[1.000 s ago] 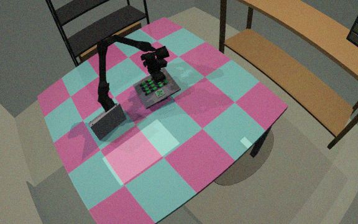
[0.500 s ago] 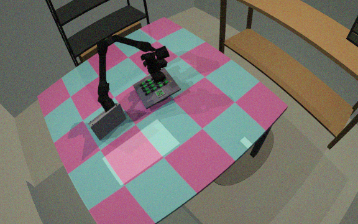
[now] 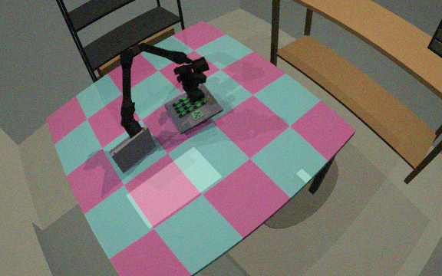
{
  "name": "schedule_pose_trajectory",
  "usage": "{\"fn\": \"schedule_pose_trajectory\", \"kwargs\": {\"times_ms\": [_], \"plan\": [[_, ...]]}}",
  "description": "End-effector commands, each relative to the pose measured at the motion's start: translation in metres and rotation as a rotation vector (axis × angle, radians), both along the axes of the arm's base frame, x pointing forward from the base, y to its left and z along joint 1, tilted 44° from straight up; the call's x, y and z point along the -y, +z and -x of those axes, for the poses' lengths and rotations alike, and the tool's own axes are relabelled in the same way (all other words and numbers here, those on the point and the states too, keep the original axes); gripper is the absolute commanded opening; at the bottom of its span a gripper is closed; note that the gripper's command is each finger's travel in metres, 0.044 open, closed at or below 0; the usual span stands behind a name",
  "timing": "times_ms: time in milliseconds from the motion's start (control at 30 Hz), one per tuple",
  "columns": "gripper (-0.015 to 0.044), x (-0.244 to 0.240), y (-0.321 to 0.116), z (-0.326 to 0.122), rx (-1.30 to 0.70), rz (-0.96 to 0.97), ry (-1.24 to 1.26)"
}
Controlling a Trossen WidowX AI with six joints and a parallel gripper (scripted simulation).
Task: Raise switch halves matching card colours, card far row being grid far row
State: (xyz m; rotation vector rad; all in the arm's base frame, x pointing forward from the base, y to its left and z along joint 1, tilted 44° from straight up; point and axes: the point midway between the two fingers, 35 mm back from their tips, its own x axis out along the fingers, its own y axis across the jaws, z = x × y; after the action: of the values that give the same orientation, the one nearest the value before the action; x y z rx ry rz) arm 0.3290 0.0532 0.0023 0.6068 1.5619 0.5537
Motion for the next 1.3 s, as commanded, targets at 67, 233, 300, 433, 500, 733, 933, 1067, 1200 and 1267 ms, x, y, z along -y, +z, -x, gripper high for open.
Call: {"fn": "schedule_pose_trajectory", "kwargs": {"times_ms": [67, 233, 300, 433, 500, 733, 933, 1067, 1200, 1267], "plan": [[0.0000, -0.001, -0.001, 0.000, -0.003, -0.005, -0.004], [0.0000, -0.002, -0.002, 0.000, -0.003, -0.005, -0.004], [0.0000, -0.002, -0.002, 0.000, -0.003, -0.005, -0.004], [0.0000, -0.002, -0.002, 0.000, -0.003, -0.005, -0.004], [0.0000, -0.003, -0.002, 0.000, -0.003, -0.005, -0.004], [0.0000, -0.003, -0.003, 0.000, -0.003, -0.005, -0.004], [0.0000, -0.004, -0.004, 0.000, -0.003, -0.005, -0.004], [0.0000, -0.001, -0.001, 0.000, 0.002, 0.000, -0.001], [0.0000, 0.029, 0.031, -0.002, 0.015, 0.001, -0.012], [0.0000, 0.040, 0.043, -0.001, 0.015, 0.000, -0.021]]}}
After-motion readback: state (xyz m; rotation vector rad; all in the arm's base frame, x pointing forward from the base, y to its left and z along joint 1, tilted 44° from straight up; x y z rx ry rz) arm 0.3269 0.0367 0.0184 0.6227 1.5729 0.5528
